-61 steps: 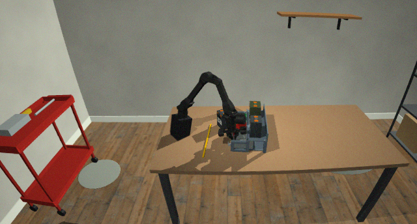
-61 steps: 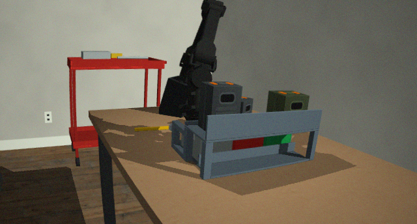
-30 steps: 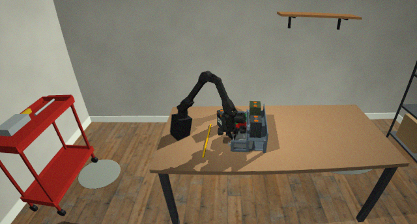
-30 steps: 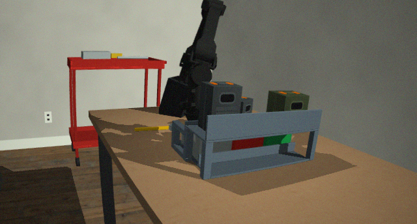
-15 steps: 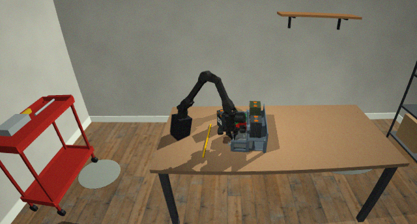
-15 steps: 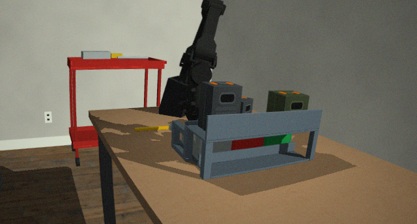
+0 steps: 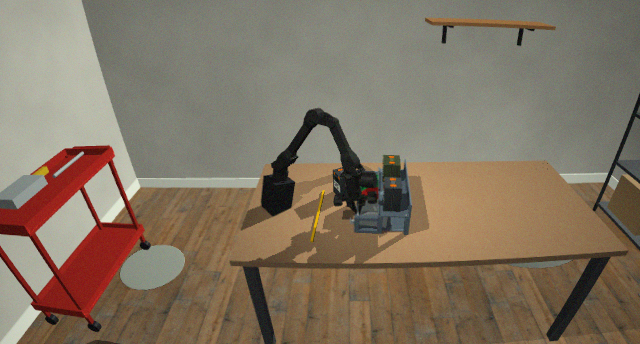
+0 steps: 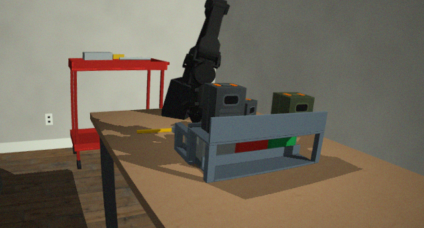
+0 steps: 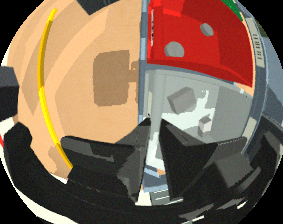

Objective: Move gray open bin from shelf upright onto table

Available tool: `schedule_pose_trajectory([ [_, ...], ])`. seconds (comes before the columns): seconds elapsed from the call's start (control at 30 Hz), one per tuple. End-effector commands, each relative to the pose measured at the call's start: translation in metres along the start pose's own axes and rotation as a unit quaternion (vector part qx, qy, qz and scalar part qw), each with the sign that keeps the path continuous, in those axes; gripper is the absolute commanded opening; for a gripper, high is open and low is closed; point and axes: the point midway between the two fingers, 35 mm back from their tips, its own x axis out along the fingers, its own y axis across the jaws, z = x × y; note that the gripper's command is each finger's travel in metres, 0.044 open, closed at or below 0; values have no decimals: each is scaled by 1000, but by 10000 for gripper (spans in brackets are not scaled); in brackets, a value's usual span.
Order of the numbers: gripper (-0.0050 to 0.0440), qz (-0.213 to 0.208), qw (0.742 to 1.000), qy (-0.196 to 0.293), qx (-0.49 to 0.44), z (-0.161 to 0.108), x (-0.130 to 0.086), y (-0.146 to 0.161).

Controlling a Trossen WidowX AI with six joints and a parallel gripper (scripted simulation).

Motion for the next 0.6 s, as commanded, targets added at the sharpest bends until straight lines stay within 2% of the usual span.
schedule_pose_trajectory([
  [0.0,0,-25,1000,6,-8,-2,-15,-14],
  [0.23,0,-17,1000,5,-5,-1,-12,-11],
  [0.37,0,-25,1000,6,-8,-2,-22,-19],
  [0.57,0,-25,1000,6,-8,-2,-22,-19],
])
